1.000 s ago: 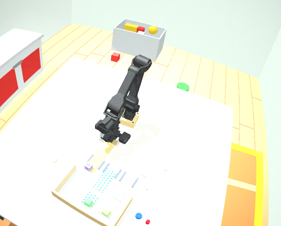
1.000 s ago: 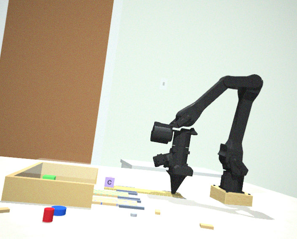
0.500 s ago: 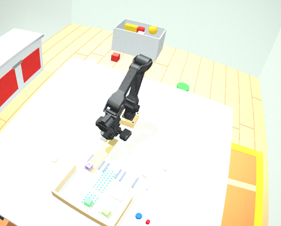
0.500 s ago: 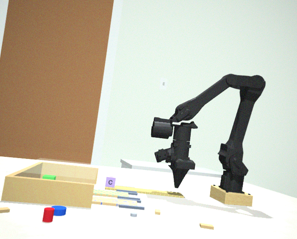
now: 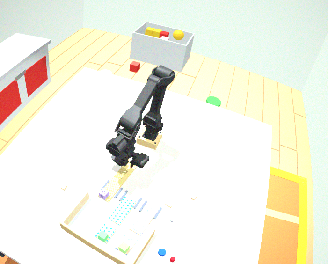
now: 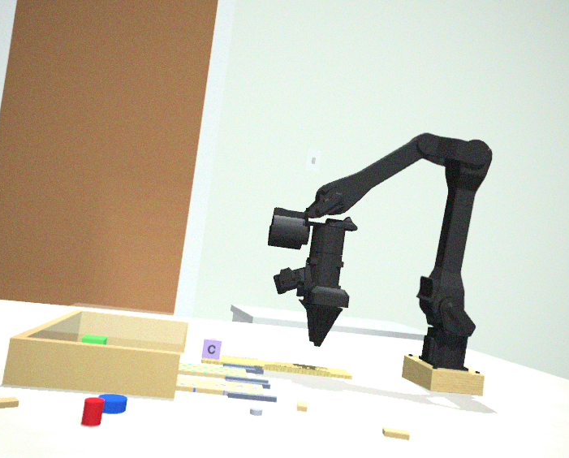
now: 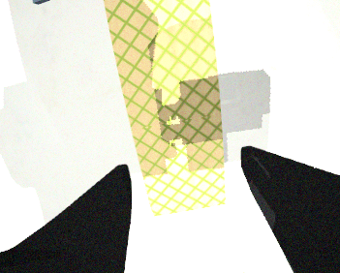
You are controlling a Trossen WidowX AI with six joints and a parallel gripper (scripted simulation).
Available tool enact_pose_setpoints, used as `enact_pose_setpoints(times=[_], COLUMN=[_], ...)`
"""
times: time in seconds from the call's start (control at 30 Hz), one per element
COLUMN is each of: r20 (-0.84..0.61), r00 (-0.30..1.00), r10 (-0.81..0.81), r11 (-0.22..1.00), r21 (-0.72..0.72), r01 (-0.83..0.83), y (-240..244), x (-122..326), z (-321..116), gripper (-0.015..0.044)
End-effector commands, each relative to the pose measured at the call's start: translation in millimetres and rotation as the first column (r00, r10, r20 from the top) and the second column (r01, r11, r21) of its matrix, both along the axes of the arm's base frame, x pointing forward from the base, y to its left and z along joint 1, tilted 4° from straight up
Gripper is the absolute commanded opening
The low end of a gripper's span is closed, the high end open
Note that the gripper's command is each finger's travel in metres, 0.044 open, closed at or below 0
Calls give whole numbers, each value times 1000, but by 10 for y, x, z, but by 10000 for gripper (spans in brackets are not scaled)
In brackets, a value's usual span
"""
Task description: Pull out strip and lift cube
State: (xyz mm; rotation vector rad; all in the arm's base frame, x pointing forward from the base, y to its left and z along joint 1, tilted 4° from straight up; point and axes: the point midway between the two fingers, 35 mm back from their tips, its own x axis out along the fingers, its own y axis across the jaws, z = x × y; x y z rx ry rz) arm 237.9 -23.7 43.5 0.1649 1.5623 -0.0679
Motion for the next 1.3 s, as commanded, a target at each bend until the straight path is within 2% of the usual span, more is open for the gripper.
enact_pose_setpoints(times=[0.0,0.13,1.27], r20=[-2,-1,10], r00=[1000,1000,1000], r10=[-5,-5,-5], r11=[1000,1000,1000], r21=[-3,-3,-5], r01=[5,5,5], y=[-28,-52,-259], x=[147,304,1652], z=[16,38,220], gripper=[341,440,440])
